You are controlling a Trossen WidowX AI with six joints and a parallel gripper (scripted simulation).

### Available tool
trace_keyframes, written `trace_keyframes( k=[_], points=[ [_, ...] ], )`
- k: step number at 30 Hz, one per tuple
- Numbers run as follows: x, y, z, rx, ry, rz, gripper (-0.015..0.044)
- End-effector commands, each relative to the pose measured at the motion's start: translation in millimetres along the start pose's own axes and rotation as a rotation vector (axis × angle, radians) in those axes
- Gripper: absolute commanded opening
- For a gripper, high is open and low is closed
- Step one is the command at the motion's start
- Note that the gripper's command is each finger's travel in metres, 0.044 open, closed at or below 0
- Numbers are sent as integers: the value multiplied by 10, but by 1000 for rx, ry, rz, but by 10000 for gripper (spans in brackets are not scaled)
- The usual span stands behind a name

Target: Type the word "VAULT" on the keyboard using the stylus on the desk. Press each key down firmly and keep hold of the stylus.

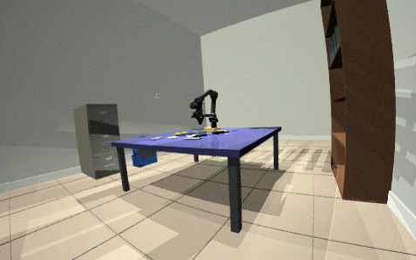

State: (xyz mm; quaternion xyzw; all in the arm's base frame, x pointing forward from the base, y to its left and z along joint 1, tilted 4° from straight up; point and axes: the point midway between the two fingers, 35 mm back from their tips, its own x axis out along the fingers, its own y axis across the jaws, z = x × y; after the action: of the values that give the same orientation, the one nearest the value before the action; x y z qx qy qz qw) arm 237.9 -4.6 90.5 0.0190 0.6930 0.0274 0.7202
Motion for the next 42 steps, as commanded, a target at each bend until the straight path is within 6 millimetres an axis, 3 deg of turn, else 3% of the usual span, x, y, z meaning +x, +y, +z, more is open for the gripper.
trace_keyframes(
  k=[1,4,15,18,21,33,42],
  points=[
    [0,0,0,0,0,0,79],
    [0,0,0,0,0,0,0],
    [0,0,0,0,0,0,0],
    [3,6,-3,13,3,0,79],
    [45,93,-48,202,42,-9,150],
    [217,511,-348,1170,166,-203,150],
    [271,662,-508,1505,151,-344,150]
  ],
)
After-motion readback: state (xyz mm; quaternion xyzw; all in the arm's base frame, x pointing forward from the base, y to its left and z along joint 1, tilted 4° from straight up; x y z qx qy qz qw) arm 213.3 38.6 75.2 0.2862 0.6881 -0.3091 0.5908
